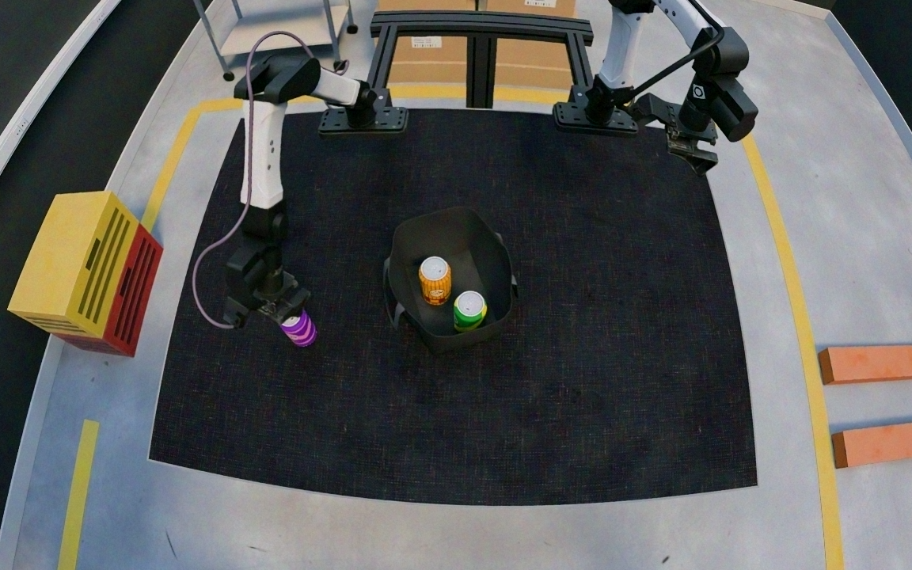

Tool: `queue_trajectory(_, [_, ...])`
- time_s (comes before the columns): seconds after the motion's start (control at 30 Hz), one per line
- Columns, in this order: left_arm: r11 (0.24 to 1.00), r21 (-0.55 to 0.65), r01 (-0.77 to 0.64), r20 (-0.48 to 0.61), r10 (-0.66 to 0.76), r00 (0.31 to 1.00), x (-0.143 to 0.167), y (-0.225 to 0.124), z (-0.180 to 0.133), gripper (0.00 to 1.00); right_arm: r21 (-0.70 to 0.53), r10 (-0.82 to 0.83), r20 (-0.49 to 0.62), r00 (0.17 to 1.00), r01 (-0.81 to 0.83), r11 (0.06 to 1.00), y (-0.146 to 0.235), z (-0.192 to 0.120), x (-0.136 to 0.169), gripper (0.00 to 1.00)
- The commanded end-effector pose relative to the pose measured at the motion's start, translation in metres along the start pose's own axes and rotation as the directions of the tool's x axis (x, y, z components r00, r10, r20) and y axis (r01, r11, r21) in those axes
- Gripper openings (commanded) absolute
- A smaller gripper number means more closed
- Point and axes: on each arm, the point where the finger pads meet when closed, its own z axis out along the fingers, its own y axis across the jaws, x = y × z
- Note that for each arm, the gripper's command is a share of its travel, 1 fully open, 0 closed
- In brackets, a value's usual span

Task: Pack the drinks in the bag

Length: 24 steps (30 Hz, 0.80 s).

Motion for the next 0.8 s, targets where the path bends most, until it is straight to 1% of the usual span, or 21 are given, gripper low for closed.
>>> queue_trajectory(0.0, [1.000, 0.002, -0.010, -0.005, 0.010, 1.000, 0.002, 0.001, 0.000, 0.91, -0.011, -0.016, 0.084, 0.996, 0.017, 1.000, 0.009, -0.002, -0.027, 0.89])
queue_trajectory(0.03, [1.000, 0.002, -0.010, -0.005, 0.010, 1.000, 0.002, 0.001, 0.000, 0.91, -0.029, -0.023, 0.034, 0.999, 0.024, 0.999, 0.015, 0.010, -0.010, 0.89])
queue_trajectory(0.07, [1.000, 0.002, -0.010, -0.005, 0.010, 1.000, 0.002, 0.001, 0.000, 0.91, -0.028, -0.016, 0.033, 0.999, 0.017, 0.999, 0.015, 0.012, -0.009, 0.89])
queue_trajectory(0.1, [1.000, 0.002, -0.010, -0.005, 0.010, 1.000, 0.002, 0.001, 0.000, 0.91, -0.025, -0.010, 0.035, 0.999, 0.011, 1.000, 0.011, 0.009, -0.010, 0.89])
queue_trajectory(0.13, [1.000, 0.002, -0.010, -0.005, 0.010, 1.000, 0.002, 0.001, 0.000, 0.91, -0.026, -0.008, 0.058, 0.998, 0.010, 1.000, 0.012, 0.001, -0.019, 0.89])
queue_trajectory(0.17, [1.000, 0.002, -0.010, -0.005, 0.010, 1.000, 0.002, 0.001, 0.000, 0.91, -0.004, 0.017, 0.096, 0.995, -0.017, 1.000, 0.003, -0.006, -0.034, 0.89])
queue_trajectory(0.3, [1.000, 0.002, -0.010, -0.005, 0.010, 1.000, 0.002, 0.001, 0.000, 0.91, -0.003, 0.015, 0.097, 0.995, -0.015, 1.000, 0.002, -0.006, -0.034, 0.89])
queue_trajectory(0.33, [1.000, 0.002, -0.010, -0.005, 0.010, 1.000, 0.002, 0.001, 0.000, 0.91, -0.005, 0.021, 0.118, 0.993, -0.021, 1.000, 0.003, -0.014, -0.042, 0.89])
queue_trajectory(0.4, [1.000, 0.002, -0.010, -0.005, 0.010, 1.000, 0.002, 0.001, 0.000, 0.91, -0.009, 0.011, 0.112, 0.994, -0.010, 1.000, 0.007, -0.014, -0.040, 0.89])
queue_trajectory(0.43, [1.000, 0.002, -0.010, -0.005, 0.010, 1.000, 0.002, 0.001, 0.000, 0.91, -0.003, 0.020, 0.107, 0.994, -0.020, 1.000, 0.002, -0.020, -0.041, 0.89])
queue_trajectory(0.77, [1.000, 0.002, -0.010, -0.005, 0.010, 1.000, 0.002, 0.001, 0.000, 0.91, -0.001, 0.017, 0.101, 0.995, -0.017, 1.000, 0.003, -0.020, -0.039, 0.89])
